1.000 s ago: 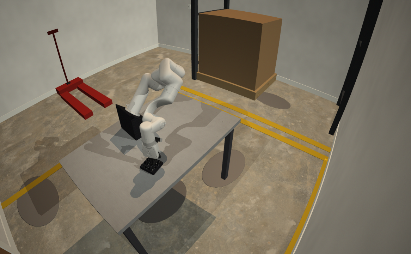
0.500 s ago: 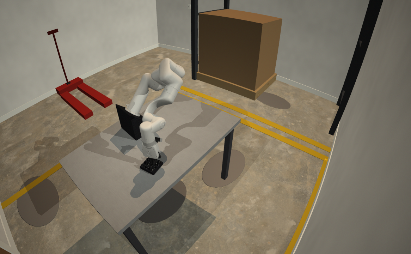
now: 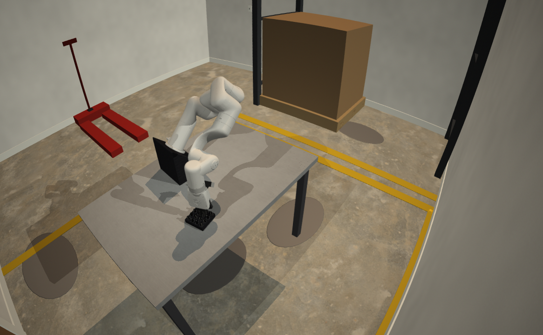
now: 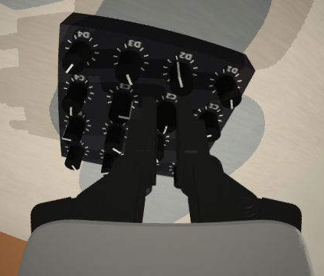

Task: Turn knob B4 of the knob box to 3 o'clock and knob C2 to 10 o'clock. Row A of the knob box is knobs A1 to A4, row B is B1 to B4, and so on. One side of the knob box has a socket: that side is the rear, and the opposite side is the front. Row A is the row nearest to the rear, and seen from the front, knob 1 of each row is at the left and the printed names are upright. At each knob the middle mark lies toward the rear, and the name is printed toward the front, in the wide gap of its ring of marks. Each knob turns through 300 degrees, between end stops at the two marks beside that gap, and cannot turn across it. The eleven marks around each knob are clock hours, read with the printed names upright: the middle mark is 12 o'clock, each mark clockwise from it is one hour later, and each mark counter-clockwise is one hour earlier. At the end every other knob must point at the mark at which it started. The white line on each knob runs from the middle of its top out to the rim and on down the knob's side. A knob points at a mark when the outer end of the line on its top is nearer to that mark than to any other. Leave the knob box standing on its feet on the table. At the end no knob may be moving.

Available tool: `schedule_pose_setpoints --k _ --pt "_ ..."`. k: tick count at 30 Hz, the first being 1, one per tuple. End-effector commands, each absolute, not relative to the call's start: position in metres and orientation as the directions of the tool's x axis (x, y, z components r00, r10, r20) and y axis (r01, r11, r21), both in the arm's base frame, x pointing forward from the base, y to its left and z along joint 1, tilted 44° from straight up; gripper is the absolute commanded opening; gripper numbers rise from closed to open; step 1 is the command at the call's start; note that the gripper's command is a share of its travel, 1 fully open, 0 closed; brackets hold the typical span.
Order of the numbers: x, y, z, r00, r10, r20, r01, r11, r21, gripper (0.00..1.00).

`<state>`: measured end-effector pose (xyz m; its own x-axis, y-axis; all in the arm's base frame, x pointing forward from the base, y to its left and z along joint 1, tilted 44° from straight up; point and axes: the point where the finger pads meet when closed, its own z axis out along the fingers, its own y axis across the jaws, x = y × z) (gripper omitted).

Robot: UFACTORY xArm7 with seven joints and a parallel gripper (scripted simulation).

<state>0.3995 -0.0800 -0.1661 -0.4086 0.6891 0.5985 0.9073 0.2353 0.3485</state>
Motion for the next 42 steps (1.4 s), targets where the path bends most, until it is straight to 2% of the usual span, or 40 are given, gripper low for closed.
schedule_pose_setpoints --k 1,22,42 --pt "0.4002 -0.0826 -0.1655 -0.422 0.689 0.59 0.901 0.245 0.359 0.08" --pt "0.4002 -0.0826 -0.1655 -0.639 0.603 0.478 0.762 0.414 0.498 0.08" --pt "0.4002 -0.0826 -0.1655 -0.915 0.35 0.2 0.39 0.642 0.66 0.08"
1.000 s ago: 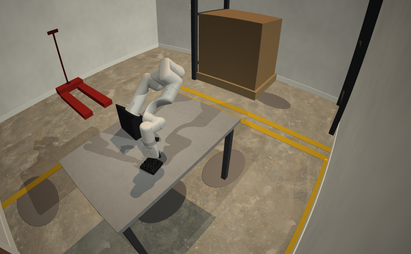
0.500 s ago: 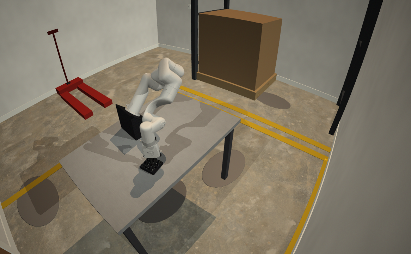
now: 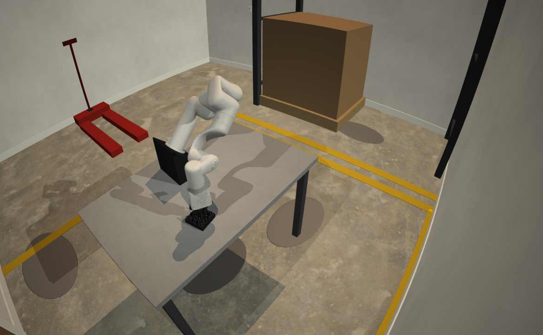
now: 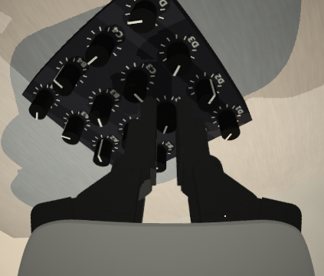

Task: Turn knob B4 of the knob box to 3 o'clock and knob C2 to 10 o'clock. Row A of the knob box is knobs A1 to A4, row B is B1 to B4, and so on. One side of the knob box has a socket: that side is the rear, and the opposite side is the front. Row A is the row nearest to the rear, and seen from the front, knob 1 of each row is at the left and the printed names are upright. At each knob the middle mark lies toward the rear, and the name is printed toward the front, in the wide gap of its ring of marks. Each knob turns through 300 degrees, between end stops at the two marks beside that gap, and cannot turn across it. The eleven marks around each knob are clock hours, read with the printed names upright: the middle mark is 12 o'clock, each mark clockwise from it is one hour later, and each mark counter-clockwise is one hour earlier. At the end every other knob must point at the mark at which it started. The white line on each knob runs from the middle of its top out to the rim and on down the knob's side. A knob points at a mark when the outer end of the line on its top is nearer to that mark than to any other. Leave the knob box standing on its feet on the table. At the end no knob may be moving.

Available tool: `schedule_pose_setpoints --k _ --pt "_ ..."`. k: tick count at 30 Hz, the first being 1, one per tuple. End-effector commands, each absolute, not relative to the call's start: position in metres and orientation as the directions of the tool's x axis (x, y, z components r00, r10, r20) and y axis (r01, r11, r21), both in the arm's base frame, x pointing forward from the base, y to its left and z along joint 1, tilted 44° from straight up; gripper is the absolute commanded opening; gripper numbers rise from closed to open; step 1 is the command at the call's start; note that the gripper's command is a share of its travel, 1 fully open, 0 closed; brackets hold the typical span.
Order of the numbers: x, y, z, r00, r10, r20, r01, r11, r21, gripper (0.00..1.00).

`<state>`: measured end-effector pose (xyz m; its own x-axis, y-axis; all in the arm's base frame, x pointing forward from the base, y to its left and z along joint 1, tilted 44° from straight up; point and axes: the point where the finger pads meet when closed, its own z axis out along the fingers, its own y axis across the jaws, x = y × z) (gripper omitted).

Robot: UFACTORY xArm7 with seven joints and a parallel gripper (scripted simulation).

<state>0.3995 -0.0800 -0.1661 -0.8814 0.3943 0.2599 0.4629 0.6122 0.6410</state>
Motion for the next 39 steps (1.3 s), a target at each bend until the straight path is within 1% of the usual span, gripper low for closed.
schedule_pose_setpoints --k 1,12,23,39 --pt "0.4002 -0.0826 -0.1655 -0.924 0.334 0.185 0.368 0.65 0.665 0.08" --pt "0.4002 -0.0826 -0.1656 -0.979 0.197 0.048 0.175 0.704 0.689 0.08" --pt "0.4002 -0.0826 -0.1656 -0.988 0.152 0.003 0.112 0.715 0.69 0.08" --pt "0.4002 -0.0826 -0.1656 -0.989 0.148 -0.001 0.106 0.716 0.69 0.08"
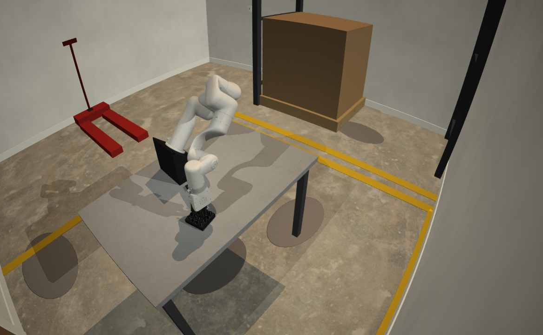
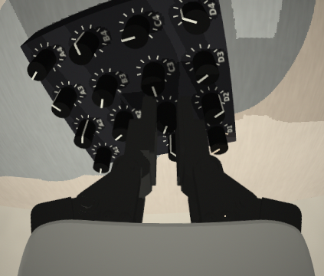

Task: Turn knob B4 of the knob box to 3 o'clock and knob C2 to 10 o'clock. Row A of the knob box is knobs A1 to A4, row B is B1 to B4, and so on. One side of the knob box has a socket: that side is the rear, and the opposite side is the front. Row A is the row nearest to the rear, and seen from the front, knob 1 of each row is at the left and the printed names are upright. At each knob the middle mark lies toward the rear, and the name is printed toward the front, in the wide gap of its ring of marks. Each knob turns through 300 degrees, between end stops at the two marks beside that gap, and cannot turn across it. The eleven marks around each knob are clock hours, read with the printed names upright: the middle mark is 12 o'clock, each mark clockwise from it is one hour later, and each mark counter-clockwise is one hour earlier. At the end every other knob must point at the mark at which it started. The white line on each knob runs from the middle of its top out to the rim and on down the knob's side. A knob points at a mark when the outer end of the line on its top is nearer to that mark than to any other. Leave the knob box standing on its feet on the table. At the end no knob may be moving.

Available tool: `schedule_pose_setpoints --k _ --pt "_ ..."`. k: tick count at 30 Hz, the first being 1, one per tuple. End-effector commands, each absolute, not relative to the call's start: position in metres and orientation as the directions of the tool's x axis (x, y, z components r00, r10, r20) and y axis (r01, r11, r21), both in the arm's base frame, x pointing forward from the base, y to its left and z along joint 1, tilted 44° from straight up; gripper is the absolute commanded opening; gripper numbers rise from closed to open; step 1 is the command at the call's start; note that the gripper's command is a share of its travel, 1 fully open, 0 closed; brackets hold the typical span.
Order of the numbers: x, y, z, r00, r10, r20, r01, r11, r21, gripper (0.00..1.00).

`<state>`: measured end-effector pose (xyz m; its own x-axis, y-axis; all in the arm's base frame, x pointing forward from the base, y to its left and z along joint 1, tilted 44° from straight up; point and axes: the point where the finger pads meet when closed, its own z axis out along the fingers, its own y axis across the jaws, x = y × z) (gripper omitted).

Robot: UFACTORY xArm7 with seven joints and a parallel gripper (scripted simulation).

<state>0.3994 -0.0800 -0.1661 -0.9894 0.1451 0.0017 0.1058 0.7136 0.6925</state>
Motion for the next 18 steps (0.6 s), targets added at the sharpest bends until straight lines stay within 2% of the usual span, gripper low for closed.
schedule_pose_setpoints --k 1,2,18 --pt "0.4002 -0.0826 -0.1656 -0.989 0.148 -0.001 0.106 0.716 0.69 0.08" --pt "0.4002 -0.0826 -0.1656 -0.989 0.148 -0.001 0.106 0.716 0.69 0.19" --pt "0.4002 -0.0826 -0.1656 -0.989 0.148 -0.001 0.106 0.716 0.69 0.19"
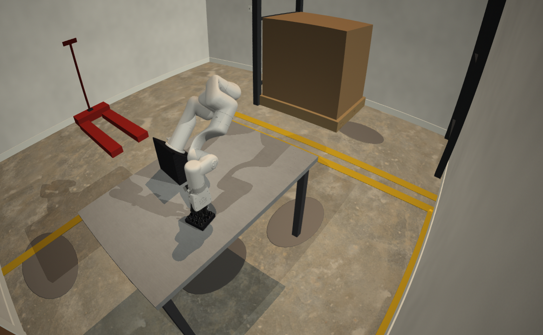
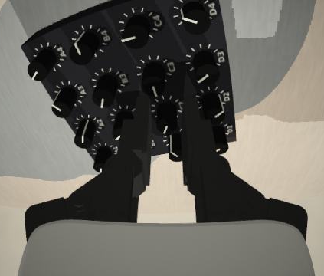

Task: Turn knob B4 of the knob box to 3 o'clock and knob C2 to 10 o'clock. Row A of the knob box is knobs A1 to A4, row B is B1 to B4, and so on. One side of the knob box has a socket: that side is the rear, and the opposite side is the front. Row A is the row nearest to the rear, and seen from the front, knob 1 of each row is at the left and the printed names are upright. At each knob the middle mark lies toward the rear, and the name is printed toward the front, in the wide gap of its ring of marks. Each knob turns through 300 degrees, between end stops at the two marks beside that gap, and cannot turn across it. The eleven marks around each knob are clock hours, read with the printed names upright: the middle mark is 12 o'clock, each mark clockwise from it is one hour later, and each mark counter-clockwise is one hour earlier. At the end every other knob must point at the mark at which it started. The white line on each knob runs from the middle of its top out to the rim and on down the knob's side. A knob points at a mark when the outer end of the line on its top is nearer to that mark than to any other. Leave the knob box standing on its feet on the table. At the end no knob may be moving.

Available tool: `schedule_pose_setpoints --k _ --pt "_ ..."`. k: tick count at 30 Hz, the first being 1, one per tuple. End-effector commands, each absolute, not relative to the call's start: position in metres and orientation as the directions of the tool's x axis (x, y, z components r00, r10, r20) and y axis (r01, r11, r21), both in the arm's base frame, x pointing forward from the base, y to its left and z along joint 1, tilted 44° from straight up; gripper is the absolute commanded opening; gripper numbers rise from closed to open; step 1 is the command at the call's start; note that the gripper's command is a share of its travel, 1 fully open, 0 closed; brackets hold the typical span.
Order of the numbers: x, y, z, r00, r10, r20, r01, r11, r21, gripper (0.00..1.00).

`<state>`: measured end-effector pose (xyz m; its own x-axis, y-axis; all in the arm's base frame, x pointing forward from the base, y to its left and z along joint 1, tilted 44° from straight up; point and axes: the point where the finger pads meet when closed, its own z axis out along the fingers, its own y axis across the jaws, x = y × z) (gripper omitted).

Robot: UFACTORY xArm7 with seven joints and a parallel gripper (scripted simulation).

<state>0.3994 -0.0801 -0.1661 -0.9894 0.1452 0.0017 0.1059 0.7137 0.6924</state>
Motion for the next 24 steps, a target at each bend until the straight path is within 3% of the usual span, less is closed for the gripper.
schedule_pose_setpoints --k 1,24 --pt "0.4 -0.083 -0.166 -0.989 0.148 -0.001 0.106 0.716 0.69 0.19" --pt "0.397 -0.105 -0.142 -0.989 0.148 -0.001 0.106 0.716 0.69 0.19"
